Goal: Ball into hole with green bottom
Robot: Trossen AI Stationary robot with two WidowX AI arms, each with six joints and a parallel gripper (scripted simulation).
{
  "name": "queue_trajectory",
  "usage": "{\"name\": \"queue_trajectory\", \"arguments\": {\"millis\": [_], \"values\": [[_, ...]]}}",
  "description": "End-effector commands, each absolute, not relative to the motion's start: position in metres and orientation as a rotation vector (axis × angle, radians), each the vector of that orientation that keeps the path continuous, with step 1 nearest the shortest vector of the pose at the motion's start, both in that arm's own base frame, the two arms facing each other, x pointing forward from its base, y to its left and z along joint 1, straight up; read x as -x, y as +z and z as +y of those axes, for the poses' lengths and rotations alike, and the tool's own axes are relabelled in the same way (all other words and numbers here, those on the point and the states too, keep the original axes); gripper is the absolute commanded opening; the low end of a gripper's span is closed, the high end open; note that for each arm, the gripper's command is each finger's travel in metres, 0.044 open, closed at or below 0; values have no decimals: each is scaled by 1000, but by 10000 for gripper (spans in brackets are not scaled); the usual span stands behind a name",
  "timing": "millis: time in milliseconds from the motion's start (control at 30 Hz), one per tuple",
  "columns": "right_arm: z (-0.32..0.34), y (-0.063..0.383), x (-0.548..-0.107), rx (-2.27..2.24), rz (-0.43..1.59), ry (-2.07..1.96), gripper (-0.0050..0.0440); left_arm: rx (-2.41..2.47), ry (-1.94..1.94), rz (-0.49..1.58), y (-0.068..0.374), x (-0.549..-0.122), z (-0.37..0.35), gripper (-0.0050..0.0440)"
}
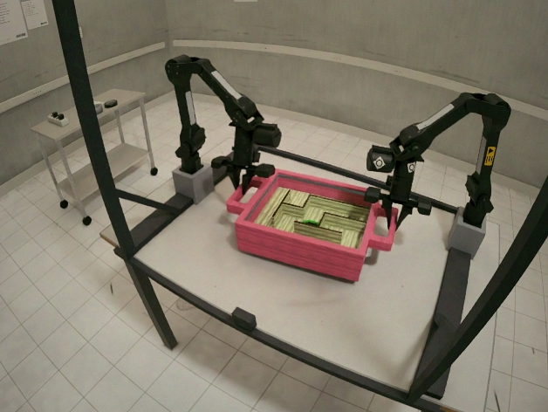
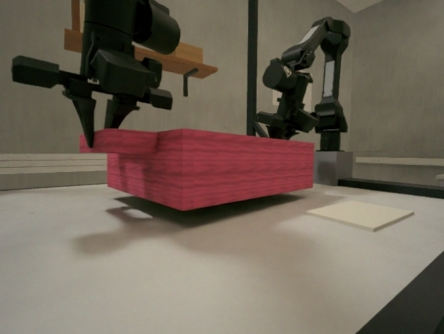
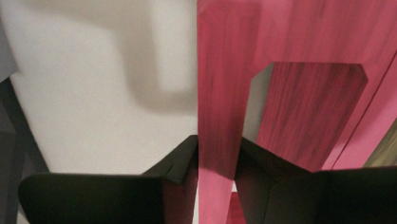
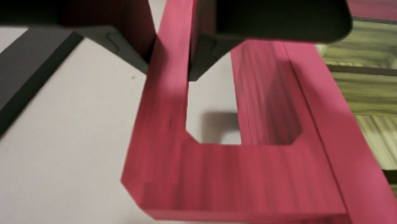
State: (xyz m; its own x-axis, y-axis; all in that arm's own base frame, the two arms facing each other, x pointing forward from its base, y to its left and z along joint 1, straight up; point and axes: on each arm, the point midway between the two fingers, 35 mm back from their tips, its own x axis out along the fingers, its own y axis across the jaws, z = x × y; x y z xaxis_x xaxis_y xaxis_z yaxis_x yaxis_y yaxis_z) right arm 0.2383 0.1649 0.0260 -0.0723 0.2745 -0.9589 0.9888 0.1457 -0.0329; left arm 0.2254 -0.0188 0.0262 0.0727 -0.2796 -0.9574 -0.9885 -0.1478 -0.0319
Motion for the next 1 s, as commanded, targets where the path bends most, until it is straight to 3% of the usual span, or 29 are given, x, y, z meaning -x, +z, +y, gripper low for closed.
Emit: {"name": "queue_trajectory", "arguments": {"millis": [0,967], "values": [[175,50,-248,-1307,1508,-950,-50,1556,1094,1281,29,-226,-23,-50],[168,6,-238,-1314,1515,-945,-50,1563,1114,1330,17,-230,-19,-50]]}}
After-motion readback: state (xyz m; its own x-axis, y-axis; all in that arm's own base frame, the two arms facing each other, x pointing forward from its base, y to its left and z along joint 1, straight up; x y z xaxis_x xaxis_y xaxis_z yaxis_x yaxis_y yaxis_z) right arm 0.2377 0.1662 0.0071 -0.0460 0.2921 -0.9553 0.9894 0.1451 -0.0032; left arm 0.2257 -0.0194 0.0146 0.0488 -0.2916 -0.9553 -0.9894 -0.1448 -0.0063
